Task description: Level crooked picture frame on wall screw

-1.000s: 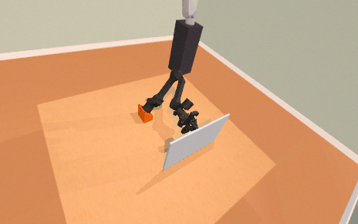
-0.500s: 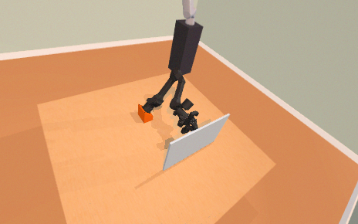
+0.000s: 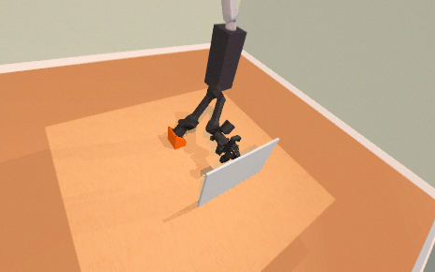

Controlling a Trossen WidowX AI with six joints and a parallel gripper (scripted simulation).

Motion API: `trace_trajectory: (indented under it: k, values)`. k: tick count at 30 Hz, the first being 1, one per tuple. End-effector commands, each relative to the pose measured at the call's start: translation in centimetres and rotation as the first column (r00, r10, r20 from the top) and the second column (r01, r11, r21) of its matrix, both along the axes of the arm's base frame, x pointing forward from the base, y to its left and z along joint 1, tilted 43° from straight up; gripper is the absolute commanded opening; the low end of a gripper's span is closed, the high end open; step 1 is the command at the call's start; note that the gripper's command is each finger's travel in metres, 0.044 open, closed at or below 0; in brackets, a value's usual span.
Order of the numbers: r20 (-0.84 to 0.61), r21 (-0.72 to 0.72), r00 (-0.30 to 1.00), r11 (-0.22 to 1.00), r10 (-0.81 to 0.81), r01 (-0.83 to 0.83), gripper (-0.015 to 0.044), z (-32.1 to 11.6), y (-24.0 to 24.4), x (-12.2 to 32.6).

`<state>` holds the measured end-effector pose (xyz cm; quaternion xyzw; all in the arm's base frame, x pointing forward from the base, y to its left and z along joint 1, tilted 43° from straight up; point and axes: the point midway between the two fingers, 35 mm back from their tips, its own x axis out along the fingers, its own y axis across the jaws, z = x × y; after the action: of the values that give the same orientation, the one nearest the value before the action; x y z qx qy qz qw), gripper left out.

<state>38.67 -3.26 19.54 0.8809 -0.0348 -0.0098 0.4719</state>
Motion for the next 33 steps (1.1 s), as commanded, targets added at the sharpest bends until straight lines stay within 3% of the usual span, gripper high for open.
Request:
trace_trajectory:
  k: [1,17,33]
  values:
    - [0.004,0.002,1.0,1.0,-0.008,0.008,0.0,-0.04,-0.05,-0.01]
    - [-0.001,0.005,1.0,1.0,-0.002,0.002,0.0,-0.13,0.03,0.0]
    - [0.007,0.11,1.0,0.994,0.0,-0.001,0.0,-0.15,0.0,0.02]
